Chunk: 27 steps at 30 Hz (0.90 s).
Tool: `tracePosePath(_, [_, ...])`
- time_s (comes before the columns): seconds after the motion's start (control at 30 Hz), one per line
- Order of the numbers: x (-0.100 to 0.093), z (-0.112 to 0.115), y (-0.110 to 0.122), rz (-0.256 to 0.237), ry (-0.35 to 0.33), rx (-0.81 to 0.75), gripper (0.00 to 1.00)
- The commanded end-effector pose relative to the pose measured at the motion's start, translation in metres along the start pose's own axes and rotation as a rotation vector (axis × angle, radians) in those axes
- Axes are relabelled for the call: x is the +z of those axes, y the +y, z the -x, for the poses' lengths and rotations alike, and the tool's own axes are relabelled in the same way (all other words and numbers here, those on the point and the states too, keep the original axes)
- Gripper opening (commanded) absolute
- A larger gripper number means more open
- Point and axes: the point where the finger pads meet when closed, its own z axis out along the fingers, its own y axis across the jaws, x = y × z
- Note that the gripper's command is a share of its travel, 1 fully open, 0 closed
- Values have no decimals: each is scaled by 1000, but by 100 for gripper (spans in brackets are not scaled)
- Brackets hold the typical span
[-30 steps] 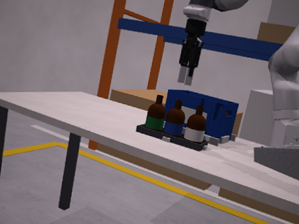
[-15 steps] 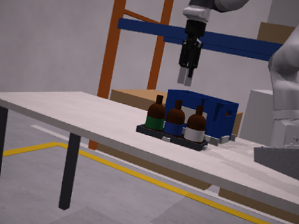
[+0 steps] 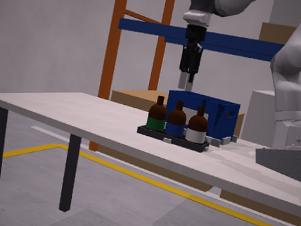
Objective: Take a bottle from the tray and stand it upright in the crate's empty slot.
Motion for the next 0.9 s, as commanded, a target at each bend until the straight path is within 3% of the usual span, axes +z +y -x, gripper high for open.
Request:
tracePosePath(0.0, [6,-2,1,6,7,5,38])
tracePosePath(0.87, [25,-3,2,6,7,5,38])
